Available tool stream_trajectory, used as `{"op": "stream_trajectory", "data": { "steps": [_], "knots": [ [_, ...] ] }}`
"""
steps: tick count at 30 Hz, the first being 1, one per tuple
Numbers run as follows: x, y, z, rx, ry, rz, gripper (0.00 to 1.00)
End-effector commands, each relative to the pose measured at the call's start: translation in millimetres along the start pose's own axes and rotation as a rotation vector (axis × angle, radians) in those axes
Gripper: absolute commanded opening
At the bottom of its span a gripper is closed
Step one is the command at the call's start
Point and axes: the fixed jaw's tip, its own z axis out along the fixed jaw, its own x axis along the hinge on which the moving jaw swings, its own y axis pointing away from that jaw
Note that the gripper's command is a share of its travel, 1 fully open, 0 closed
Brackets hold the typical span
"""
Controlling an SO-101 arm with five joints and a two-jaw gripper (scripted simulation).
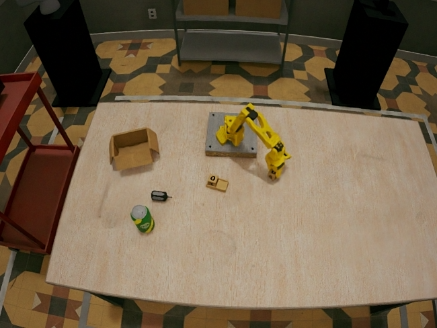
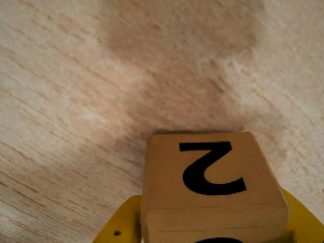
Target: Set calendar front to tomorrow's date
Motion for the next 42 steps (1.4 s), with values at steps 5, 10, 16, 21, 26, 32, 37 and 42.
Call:
{"op": "stream_trajectory", "data": {
  "steps": [5,10,16,21,26,32,37,42],
  "knots": [
    [-0.9,3.8,3.3,-0.015,0.001,-0.016,0.18],
    [-0.9,3.8,3.3,-0.015,0.001,-0.016,0.18],
    [-0.9,3.8,3.3,-0.015,0.001,-0.016,0.20],
    [-0.9,3.8,3.3,-0.015,0.001,-0.016,0.24],
    [-0.9,3.8,3.3,-0.015,0.001,-0.016,0.27],
    [-0.9,3.8,3.3,-0.015,0.001,-0.016,0.33],
    [-0.9,3.8,3.3,-0.015,0.001,-0.016,0.35],
    [-0.9,3.8,3.3,-0.015,0.001,-0.016,0.36]
  ]
}}
